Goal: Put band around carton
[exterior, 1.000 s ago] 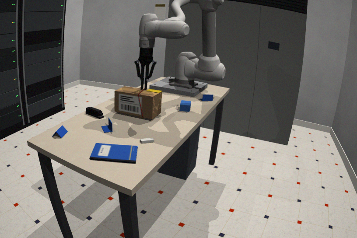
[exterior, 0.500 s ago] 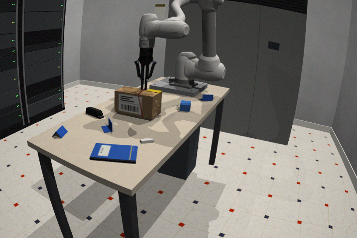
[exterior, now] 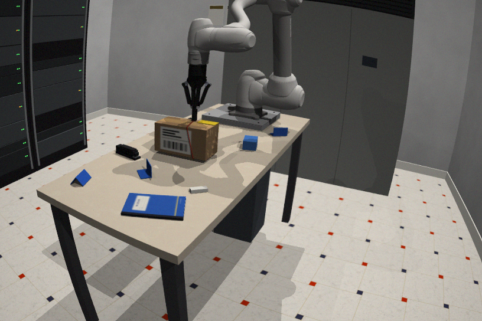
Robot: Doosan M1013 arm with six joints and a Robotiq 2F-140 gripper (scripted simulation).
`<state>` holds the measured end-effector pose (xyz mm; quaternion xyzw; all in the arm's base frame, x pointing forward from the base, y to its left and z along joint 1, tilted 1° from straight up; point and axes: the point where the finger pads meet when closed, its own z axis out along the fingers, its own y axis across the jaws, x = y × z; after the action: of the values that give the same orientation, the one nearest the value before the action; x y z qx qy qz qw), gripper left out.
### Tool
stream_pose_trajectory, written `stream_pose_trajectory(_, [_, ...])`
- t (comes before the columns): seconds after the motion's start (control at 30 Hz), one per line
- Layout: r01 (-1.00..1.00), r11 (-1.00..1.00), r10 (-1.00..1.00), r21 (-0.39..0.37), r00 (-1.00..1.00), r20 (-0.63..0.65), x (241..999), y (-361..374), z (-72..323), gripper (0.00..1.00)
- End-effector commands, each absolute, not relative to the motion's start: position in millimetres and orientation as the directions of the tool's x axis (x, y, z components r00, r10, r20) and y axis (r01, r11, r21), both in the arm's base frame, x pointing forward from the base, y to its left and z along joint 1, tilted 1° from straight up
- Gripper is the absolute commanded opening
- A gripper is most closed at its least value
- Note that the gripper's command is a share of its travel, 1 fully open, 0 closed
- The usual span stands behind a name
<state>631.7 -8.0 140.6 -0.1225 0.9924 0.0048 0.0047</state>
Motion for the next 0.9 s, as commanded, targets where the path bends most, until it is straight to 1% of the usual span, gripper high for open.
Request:
stream_pose_trajectory(0.0, [-0.244,0.97,-0.244,0.014,-0.97,-0.015,632.3,-5.0,138.5,0.1])
stream_pose_trajectory(0.87, [-0.244,0.97,-0.244,0.014,-0.97,-0.014,632.2,-5.0,140.7,0.1])
